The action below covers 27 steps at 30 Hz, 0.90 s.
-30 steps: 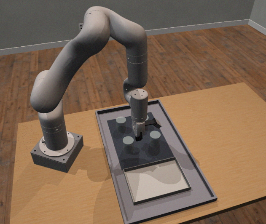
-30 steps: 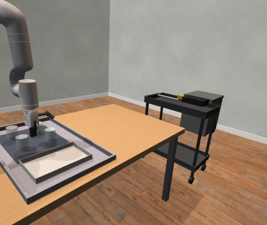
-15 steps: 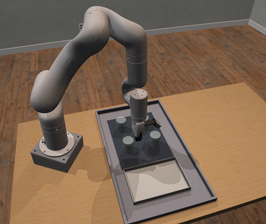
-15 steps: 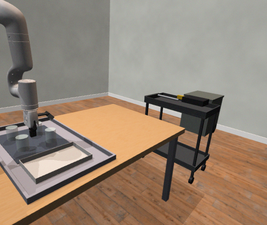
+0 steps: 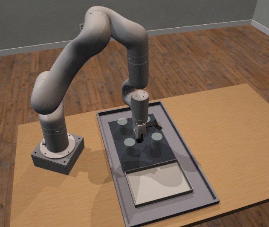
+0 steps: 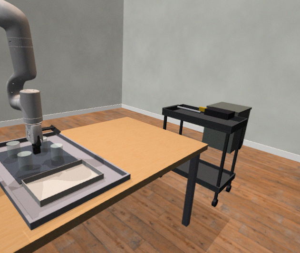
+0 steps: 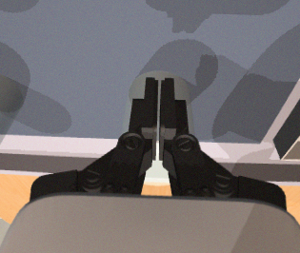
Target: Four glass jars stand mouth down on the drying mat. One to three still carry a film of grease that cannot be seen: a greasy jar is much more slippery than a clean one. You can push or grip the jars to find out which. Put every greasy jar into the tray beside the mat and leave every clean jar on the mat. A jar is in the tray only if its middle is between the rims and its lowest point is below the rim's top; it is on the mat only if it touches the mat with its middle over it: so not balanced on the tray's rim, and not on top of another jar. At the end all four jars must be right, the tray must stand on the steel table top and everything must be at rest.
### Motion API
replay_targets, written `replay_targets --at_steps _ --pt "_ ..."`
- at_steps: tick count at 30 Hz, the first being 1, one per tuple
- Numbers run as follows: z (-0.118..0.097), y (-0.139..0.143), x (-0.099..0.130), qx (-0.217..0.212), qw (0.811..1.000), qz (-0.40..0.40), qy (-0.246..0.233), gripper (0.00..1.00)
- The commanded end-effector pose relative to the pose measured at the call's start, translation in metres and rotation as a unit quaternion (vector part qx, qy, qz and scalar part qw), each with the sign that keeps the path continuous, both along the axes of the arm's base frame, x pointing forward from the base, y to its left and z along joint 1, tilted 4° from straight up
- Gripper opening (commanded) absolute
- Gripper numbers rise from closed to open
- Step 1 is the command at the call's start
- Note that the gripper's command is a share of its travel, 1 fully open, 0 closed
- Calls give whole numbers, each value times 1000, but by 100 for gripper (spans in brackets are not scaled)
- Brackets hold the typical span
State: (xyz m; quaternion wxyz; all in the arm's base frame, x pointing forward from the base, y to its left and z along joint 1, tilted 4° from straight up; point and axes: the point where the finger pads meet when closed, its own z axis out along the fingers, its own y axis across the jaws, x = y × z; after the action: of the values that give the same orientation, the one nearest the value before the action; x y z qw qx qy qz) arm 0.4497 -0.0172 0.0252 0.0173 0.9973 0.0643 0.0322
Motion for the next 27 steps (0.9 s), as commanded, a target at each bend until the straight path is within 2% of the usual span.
replay_targets --at_steps 1,27 --pt "0 0 0 -1 1000 0 -1 0" --pt "0 0 -3 -1 1000 0 -1 0"
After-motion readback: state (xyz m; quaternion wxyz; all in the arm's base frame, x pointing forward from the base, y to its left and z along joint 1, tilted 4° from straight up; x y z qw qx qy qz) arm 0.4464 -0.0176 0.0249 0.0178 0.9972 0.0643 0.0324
